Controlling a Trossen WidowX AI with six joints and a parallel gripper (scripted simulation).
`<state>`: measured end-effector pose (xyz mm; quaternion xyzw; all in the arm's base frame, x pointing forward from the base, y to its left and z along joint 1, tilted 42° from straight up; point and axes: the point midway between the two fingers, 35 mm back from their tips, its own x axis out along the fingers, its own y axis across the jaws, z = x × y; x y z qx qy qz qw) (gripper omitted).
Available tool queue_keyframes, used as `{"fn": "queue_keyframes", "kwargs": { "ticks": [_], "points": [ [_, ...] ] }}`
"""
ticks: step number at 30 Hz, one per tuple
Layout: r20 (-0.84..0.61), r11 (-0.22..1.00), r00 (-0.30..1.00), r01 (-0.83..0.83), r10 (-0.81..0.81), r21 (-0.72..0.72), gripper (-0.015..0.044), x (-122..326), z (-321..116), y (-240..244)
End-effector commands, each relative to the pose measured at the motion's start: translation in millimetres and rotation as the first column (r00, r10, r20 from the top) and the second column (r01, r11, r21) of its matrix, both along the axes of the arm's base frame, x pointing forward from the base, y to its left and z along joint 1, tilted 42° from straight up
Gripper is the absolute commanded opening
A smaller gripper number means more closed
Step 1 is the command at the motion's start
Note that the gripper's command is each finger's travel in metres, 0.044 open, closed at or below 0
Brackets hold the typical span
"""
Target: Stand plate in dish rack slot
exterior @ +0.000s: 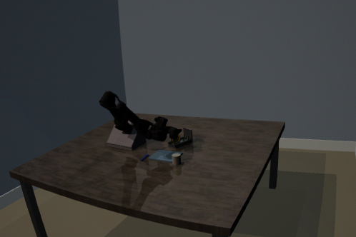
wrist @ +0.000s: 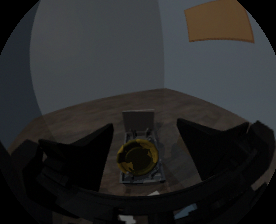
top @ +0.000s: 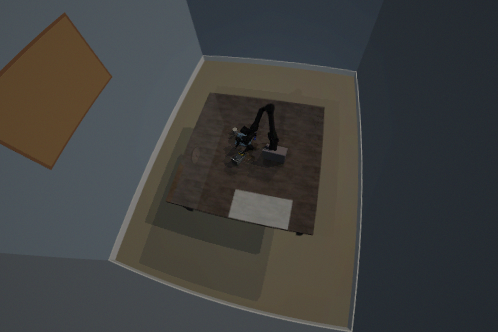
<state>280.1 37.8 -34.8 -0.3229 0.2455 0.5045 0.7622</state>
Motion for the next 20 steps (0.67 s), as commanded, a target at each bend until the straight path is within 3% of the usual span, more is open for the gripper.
{"fn": "queue_keyframes", "kwargs": {
  "ticks": [1,11,20],
  "points": [
    [-0.012,1.000,1.000,0.001,-0.001,0.010,0.0400,-4.4,36.0,35.6],
    [-0.017,1.000,1.000,0.005,-0.005,0.016,0.0400,3.9,50.5,45.2],
    [-0.242,0.987,0.958,0.144,-0.157,-0.070,0.0400,-0.2,44.0,50.0]
  ]
}}
